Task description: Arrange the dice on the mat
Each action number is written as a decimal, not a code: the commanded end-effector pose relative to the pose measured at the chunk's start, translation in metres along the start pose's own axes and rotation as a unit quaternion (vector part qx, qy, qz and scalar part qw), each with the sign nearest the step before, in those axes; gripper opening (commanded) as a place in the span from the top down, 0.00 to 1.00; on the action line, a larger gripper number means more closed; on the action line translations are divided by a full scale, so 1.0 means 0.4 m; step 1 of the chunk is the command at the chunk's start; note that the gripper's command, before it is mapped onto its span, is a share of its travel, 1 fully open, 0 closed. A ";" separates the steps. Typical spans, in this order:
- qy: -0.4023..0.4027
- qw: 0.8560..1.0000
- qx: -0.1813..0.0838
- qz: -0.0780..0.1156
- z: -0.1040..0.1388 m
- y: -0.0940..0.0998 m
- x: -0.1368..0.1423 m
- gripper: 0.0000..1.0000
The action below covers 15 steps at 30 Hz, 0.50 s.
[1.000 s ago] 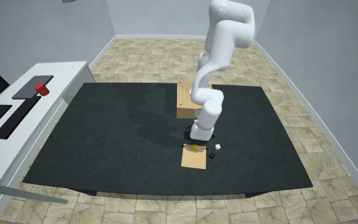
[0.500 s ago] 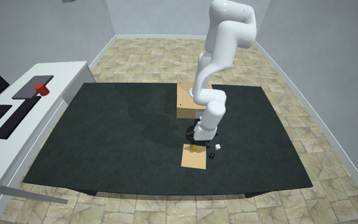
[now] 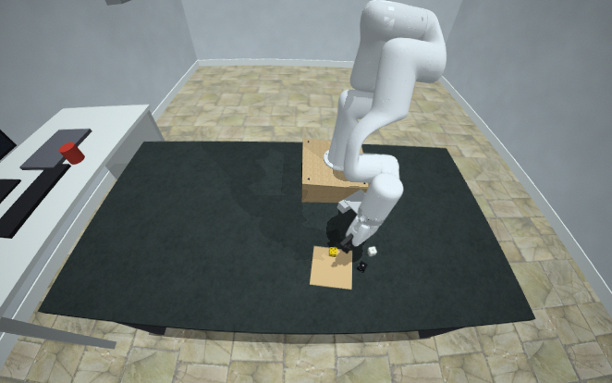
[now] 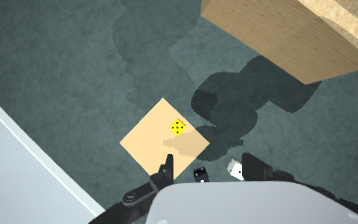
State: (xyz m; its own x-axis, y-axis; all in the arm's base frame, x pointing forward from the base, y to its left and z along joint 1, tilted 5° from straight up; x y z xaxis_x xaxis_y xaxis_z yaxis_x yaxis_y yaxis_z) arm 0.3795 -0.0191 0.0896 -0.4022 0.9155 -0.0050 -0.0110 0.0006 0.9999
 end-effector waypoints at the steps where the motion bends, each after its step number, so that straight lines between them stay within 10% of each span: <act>1: 0.087 0.996 -0.003 -0.001 0.018 0.002 0.028 0.00; 15: 0.340 0.940 -0.006 -0.004 0.057 0.001 0.121 0.00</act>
State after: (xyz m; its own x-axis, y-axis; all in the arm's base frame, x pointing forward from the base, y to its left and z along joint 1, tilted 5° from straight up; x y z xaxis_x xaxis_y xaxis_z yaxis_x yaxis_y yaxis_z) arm 0.3804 0.0242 0.0893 -0.8274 0.5614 -0.0163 -0.0206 -0.0013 0.9998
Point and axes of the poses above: the point where the finger pads meet when closed, its own y axis back along the fingers, its own x axis across the jaws, z = x × y, the point moved 8 cm from there along y, back along the fingers, and after that the axes turned 8 degrees about -y, right-handed, at the moved point
